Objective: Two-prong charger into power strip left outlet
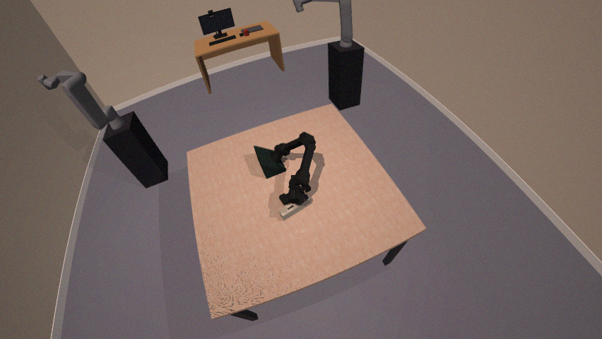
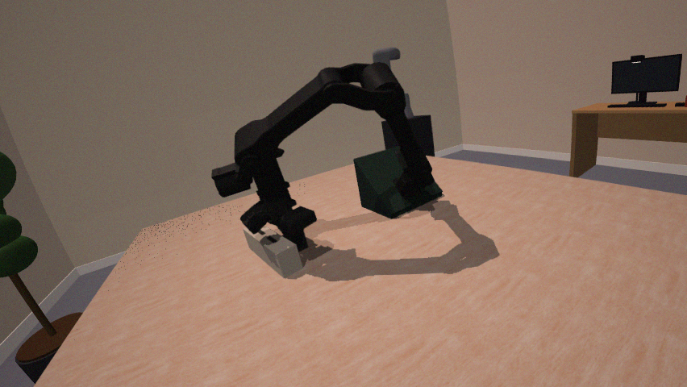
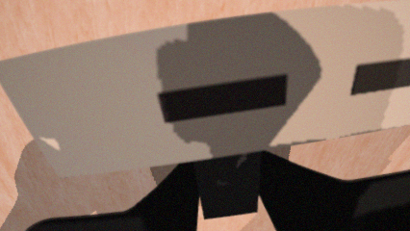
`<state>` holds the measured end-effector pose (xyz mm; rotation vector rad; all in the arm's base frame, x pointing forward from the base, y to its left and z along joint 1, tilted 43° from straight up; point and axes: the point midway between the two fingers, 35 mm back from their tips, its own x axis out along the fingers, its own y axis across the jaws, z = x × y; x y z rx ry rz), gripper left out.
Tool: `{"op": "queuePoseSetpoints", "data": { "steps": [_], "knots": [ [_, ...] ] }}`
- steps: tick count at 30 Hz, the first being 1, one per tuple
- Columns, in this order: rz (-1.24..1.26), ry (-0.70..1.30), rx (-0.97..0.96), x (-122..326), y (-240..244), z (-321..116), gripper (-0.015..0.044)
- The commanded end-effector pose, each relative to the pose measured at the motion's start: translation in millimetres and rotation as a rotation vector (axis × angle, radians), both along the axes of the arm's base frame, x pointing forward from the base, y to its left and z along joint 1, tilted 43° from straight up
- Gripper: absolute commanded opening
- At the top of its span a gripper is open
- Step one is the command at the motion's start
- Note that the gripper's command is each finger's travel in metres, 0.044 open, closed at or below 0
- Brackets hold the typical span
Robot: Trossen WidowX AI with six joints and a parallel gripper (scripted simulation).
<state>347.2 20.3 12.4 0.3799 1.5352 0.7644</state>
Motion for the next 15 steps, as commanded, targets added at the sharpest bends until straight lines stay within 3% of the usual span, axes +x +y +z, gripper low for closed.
{"op": "queuePoseSetpoints", "data": {
  "steps": [1,15],
  "knots": [
    [-0.006,-0.045,0.005,10.3,1.5,2.5,0.0000],
    [-0.006,-0.045,0.005,8.8,2.0,1.6,0.0000]
  ]
}}
